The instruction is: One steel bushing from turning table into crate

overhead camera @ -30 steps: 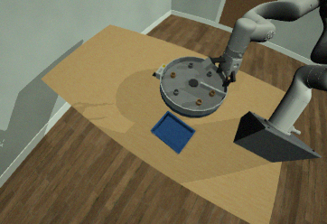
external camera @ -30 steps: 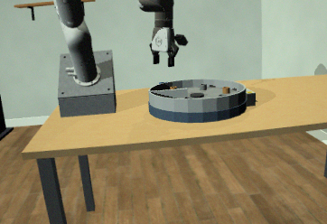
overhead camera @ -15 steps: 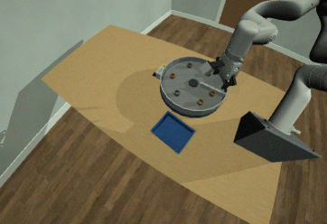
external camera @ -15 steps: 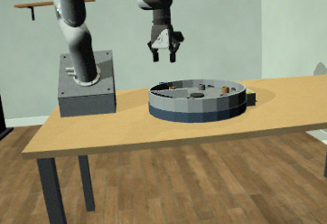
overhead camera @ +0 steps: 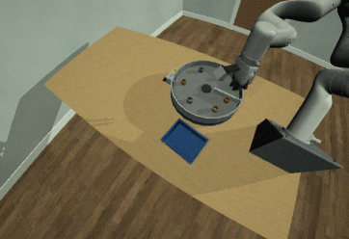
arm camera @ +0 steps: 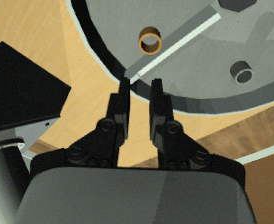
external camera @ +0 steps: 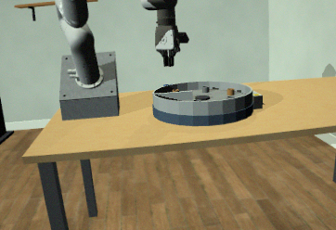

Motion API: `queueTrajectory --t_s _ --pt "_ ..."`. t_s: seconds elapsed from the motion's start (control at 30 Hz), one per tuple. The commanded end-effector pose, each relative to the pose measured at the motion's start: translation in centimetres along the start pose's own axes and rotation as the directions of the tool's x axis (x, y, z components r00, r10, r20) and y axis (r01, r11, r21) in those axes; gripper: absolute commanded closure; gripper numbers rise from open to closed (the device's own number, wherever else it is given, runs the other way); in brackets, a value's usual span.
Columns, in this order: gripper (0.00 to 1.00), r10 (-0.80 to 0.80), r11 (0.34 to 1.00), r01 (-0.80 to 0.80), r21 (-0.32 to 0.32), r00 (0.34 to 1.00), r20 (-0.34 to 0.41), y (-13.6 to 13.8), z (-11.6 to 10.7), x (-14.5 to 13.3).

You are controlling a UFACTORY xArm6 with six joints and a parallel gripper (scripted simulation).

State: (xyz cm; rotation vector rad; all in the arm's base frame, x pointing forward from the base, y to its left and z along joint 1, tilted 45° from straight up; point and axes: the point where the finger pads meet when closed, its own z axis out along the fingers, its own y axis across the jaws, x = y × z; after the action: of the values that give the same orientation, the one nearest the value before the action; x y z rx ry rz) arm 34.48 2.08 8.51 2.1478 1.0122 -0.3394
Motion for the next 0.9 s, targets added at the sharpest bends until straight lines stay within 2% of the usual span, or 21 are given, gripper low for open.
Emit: queueTrajectory --t_s 0.0,0.87 --pt "0.88 0.001 1.000 -0.001 -0.001 1.000 -0.003 0.06 -0.11 0.08" --pt "0.87 0.001 1.000 -0.001 -0.001 1.000 -0.003 0.06 -0.11 0.08"
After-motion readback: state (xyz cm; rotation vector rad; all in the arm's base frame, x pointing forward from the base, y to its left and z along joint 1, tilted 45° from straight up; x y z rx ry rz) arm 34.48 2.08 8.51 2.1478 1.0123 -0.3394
